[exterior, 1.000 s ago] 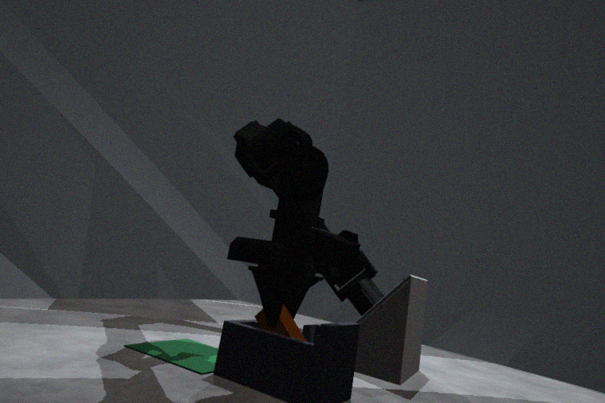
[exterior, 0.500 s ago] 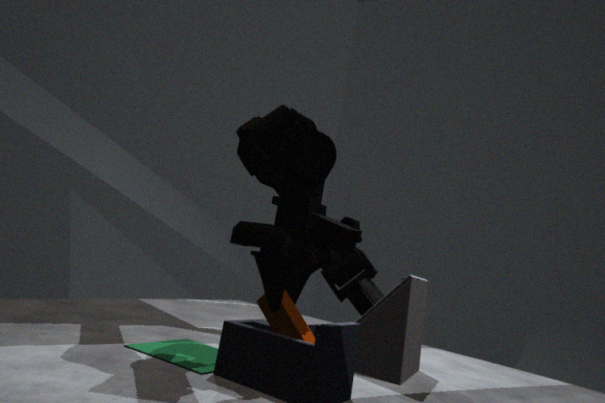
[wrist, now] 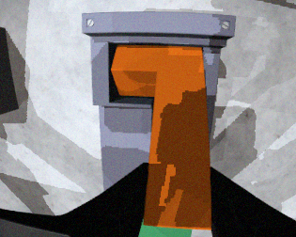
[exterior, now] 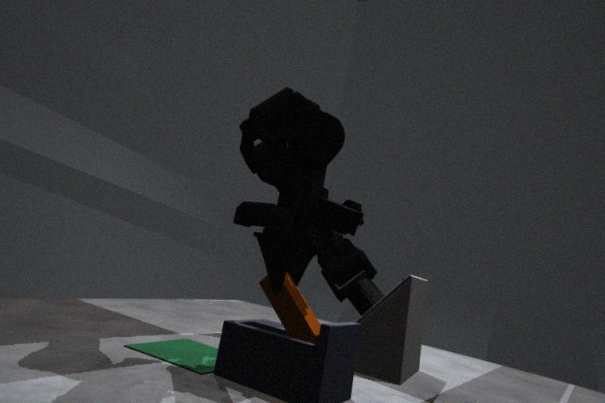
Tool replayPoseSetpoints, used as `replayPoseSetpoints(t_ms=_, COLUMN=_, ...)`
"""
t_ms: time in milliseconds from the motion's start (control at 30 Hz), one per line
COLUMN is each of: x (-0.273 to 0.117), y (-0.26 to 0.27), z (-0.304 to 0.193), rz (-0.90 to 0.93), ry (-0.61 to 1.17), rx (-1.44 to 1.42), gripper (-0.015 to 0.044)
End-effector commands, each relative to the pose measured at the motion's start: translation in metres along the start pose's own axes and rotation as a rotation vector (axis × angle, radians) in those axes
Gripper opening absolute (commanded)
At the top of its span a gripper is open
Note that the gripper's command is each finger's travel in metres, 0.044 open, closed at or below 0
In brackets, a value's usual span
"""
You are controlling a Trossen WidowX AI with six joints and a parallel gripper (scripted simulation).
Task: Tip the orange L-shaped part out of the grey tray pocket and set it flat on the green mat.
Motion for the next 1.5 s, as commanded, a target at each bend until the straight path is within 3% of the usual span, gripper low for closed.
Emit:
replayPoseSetpoints(t_ms=0, x=-0.007, y=0.000, z=0.001, rz=0.004, ry=-0.007, rx=0.002, gripper=0.0000)
replayPoseSetpoints(t_ms=1033, x=-0.045, y=0.000, z=0.000, rz=0.005, ry=-0.008, rx=0.001, gripper=0.0000)
replayPoseSetpoints(t_ms=1467, x=-0.041, y=0.009, z=-0.055, rz=0.006, ry=-0.005, rx=0.000, gripper=0.0000)
Point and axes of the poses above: the point midway between the two fingers, 35 mm back from their tips, its own x axis out along the fingers, its own y axis across the jaws, z = x × y, the point moved 9 cm from there along -x, back along the fingers, and after that the axes turned 5 degrees about -x, right-handed, at the moved point
